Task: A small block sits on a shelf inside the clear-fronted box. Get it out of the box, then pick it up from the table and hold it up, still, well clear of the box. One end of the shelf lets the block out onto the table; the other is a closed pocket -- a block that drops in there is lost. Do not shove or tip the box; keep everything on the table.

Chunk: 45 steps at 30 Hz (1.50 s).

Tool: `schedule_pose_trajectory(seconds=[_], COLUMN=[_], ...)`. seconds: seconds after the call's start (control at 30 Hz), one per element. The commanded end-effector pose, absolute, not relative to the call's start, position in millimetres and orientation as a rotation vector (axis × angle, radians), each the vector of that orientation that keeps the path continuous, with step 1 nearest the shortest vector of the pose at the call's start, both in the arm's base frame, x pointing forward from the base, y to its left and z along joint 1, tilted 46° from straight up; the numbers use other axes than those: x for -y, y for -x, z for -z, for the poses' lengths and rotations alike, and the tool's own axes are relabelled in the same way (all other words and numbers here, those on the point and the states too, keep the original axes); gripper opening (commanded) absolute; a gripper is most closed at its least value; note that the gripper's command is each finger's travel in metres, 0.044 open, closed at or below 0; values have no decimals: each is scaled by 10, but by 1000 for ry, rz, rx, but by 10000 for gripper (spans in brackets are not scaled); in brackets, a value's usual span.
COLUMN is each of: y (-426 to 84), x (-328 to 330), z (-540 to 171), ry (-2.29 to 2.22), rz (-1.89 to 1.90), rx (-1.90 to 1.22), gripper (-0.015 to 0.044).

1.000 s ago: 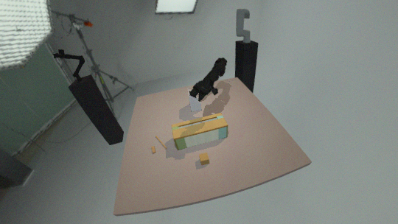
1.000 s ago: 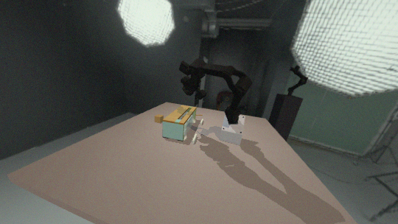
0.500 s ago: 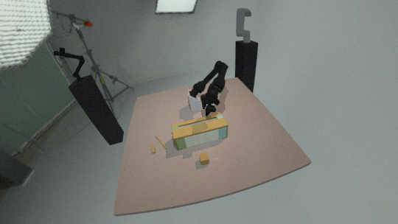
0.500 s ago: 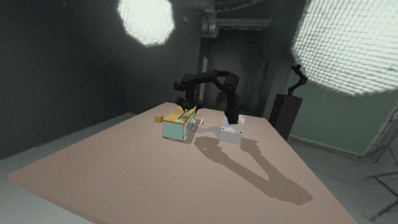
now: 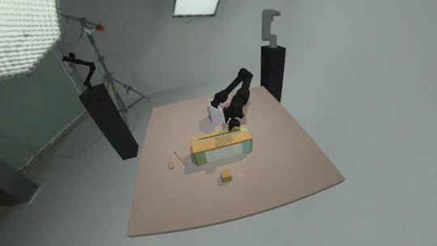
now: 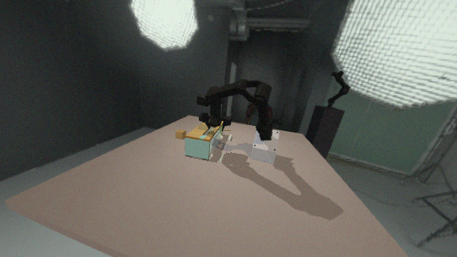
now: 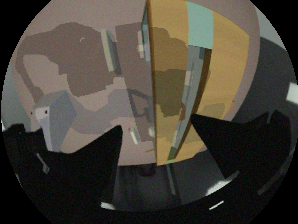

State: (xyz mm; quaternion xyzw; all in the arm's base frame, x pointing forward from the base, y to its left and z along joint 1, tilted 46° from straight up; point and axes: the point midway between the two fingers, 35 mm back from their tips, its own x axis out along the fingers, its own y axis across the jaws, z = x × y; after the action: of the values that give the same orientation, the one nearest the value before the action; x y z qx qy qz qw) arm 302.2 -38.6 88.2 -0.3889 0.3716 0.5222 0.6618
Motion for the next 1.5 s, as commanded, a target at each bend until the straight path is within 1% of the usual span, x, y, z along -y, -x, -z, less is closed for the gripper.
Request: schedule_pose_trajectory(seconds=[0.0,1.13,1.27,1.47], y=[-3032,-3111,-3129,-3121], x=[332,-46,-3,125], z=[-791,-407,-469,-325], ry=[864,861,874,873], rz=[-1186,-1187,-1183,-1184], rx=[-847,-843,-832,-834], gripper=[400,400,400,400])
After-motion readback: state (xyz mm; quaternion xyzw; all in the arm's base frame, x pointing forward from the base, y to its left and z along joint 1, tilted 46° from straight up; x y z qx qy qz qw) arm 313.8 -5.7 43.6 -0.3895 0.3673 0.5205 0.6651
